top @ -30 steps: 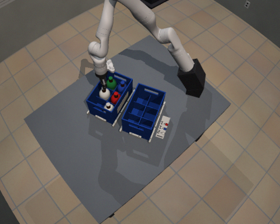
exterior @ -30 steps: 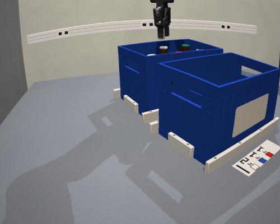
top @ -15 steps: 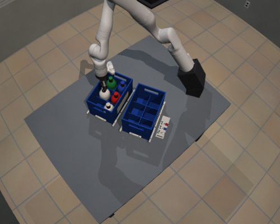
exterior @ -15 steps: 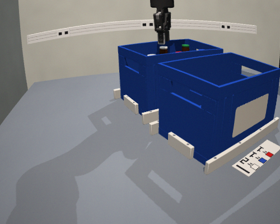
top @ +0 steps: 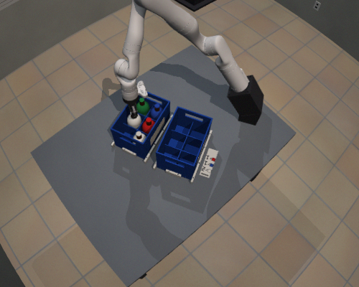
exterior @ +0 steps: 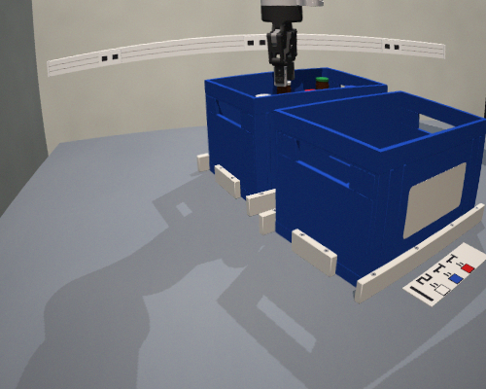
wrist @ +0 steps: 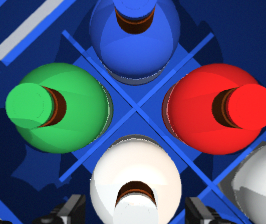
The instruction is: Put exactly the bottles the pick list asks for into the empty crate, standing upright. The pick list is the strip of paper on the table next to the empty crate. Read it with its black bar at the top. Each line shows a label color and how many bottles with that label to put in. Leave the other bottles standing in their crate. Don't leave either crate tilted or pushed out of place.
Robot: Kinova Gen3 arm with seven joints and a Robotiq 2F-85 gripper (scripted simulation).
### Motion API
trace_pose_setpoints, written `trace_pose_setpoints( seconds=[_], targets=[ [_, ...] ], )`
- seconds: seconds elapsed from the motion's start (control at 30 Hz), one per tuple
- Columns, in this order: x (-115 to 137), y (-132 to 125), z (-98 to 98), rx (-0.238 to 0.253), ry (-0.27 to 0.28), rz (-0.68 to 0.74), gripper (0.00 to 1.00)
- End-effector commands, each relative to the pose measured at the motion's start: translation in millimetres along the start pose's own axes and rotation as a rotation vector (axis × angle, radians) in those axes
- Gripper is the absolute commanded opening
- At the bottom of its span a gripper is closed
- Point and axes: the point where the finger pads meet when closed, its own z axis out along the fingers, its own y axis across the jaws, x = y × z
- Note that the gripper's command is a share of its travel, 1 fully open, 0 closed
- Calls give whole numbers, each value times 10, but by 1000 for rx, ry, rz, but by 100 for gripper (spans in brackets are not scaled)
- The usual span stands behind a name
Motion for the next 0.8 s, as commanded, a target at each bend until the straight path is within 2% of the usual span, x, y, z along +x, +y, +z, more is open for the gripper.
trace_pose_setpoints(
  seconds=[0.0, 0.47, 0.77],
  targets=[
    [-4, 3, 43, -1, -1, 0, 67],
    [-5, 3, 203, -1, -1, 0, 67],
    [-5, 3, 209, -1, -1, 0, 67]
  ],
)
